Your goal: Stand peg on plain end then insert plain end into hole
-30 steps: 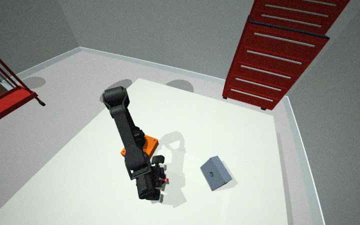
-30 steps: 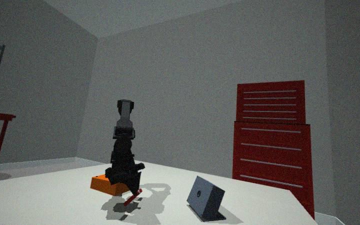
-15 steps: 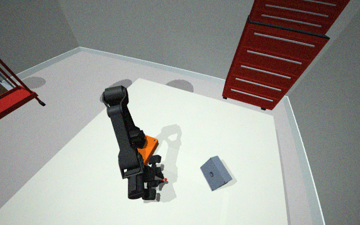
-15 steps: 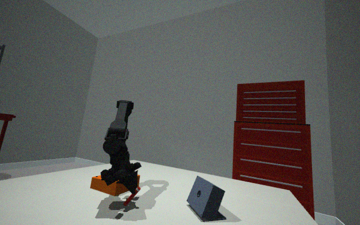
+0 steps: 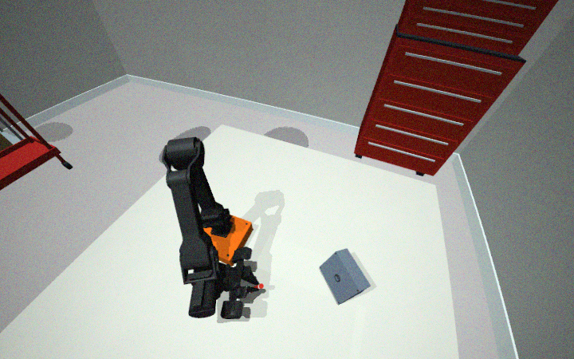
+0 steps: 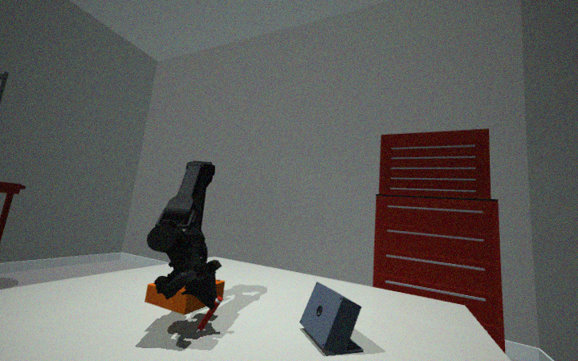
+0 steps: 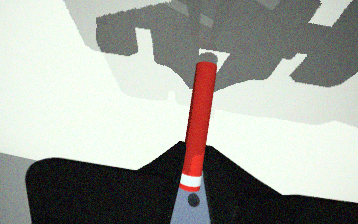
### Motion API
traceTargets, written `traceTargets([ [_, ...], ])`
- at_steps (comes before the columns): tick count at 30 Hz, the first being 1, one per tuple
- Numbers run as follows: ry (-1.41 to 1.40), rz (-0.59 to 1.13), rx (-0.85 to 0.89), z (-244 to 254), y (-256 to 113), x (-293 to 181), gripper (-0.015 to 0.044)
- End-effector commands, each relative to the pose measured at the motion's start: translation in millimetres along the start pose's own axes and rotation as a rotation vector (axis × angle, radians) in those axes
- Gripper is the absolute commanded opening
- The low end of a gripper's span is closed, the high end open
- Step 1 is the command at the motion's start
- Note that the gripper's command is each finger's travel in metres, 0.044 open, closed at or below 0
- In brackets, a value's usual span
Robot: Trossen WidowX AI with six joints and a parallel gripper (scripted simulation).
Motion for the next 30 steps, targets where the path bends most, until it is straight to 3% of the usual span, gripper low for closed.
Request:
traceTargets([
  [1,-0.002,0.034,-0.011,0,-1,3,0.0049],
  [30,-0.002,0.276,-0.072,5,-11,25,0.0049],
])
Point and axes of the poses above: the point midway between the two fingers, 35 mm back from their tips, its own y axis out along the fingers, its own z axis across the jaws, x = y × z, the point moved 2 cm from there along -y, back along the fingers, and after that the axes turned 14 degrees about y, right-handed, at the moved point
